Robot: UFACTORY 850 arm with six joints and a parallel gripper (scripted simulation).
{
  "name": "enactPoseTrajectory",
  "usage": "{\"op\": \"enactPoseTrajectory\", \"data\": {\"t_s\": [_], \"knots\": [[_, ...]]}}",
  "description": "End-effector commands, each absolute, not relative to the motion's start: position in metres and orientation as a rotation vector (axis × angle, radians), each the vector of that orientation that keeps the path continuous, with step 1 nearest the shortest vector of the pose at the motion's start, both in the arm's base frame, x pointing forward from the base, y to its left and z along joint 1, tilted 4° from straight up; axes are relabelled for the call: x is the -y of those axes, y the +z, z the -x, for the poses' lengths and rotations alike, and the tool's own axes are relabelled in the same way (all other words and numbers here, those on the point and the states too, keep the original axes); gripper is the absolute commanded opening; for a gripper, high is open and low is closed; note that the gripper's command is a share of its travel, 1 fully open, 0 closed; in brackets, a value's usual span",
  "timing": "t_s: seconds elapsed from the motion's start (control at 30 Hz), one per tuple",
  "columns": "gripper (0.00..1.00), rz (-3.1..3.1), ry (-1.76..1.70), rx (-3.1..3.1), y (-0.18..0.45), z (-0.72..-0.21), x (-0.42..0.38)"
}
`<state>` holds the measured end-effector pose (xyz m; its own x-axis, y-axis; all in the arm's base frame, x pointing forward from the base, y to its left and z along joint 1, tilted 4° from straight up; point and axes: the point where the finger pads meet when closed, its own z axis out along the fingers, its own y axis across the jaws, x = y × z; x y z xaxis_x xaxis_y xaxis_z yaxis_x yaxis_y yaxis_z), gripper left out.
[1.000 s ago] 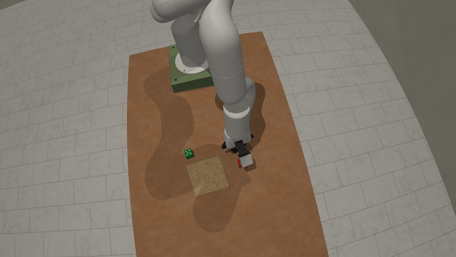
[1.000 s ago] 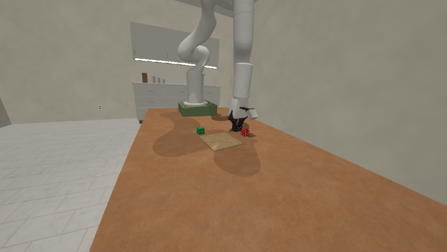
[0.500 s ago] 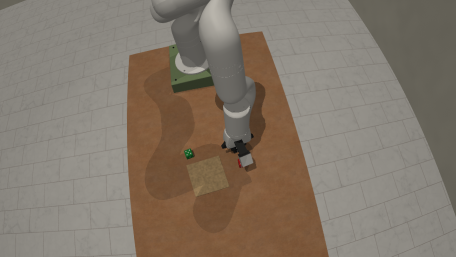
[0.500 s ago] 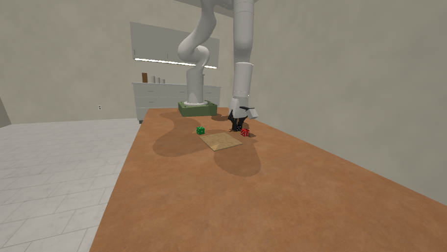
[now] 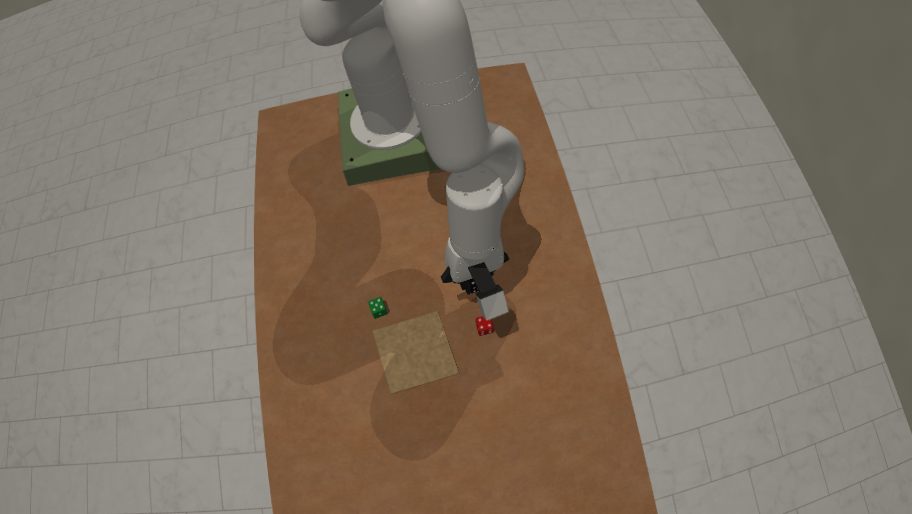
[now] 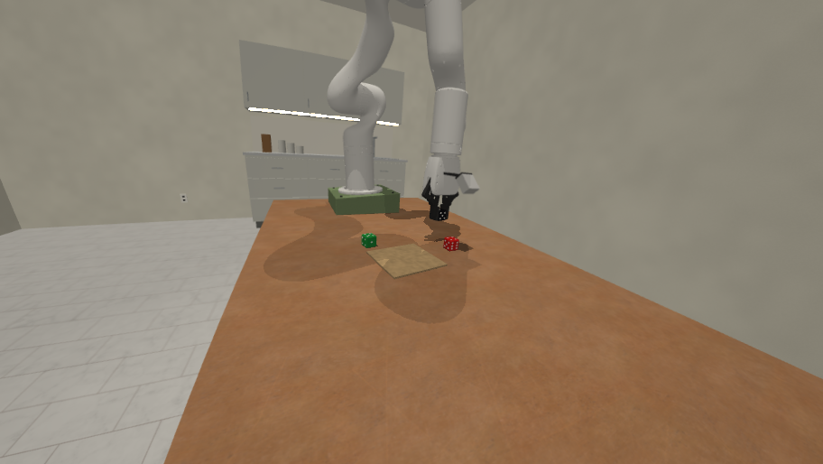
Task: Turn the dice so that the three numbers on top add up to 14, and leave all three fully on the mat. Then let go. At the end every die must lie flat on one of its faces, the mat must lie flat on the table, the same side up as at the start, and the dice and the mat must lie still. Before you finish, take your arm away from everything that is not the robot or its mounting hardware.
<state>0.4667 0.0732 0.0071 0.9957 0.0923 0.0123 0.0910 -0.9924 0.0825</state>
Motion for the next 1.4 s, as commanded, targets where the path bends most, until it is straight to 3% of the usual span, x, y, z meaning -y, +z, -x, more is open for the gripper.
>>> {"op": "enactPoseTrajectory", "data": {"t_s": [0.0,0.4,0.8,1.37], "knots": [[0.27,-3.073,-0.01,-0.142,0.04,-0.468,-0.075],[0.27,-3.073,-0.01,-0.138,0.044,-0.468,-0.074],[0.27,-3.068,0.002,0.211,0.057,-0.503,0.065],[0.27,-3.068,0.002,0.215,0.054,-0.503,0.067]]}}
